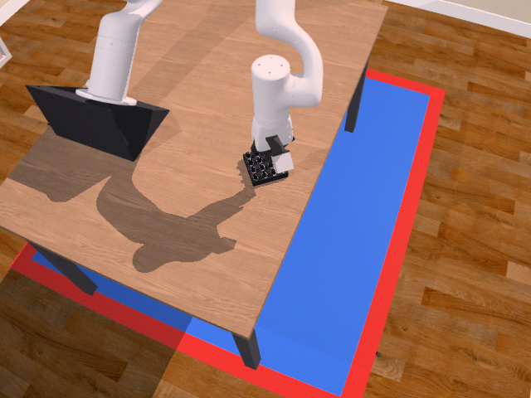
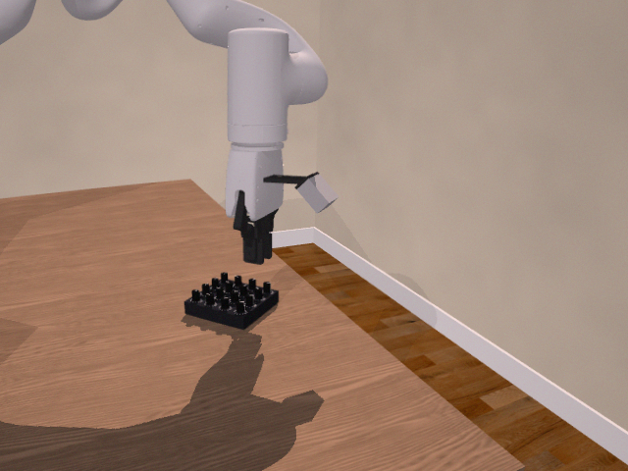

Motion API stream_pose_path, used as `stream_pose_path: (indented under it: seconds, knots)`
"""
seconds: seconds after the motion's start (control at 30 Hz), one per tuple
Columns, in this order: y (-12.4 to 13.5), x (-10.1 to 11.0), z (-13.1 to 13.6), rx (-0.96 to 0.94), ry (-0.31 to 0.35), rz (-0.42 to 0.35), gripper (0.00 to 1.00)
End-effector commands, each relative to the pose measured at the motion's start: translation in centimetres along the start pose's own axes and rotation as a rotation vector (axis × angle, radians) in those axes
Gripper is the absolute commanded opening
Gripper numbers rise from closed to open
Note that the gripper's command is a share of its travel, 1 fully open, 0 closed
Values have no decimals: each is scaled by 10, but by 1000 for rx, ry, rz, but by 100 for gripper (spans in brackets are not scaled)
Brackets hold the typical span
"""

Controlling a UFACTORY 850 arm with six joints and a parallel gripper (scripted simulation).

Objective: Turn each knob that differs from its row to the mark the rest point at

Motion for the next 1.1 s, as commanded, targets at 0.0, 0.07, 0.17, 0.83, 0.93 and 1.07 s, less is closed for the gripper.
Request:
stream_pose_path:
  seconds: [0.0, 0.07, 0.17, 0.83, 0.93, 1.07]
  knots:
    - [-1, 0, 0, 1, -1, 2, 19]
    - [-1, -2, 0, 1, -1, 2, 19]
    - [-1, -3, 0, 1, -1, 2, 19]
    - [-1, -23, 0, 1, -1, 2, 19]
    - [-1, -27, 0, 1, -1, 2, 19]
    - [-1, -32, 0, 1, -1, 2, 19]
Point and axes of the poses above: the point where the finger pads meet when closed, its own x axis back along the fingers, its own z axis across the jaws, y = z × x, the point moved 6 cm from there along x, back along the fingers, and after that the axes turned 4 degrees about x, right-handed, at the moved point
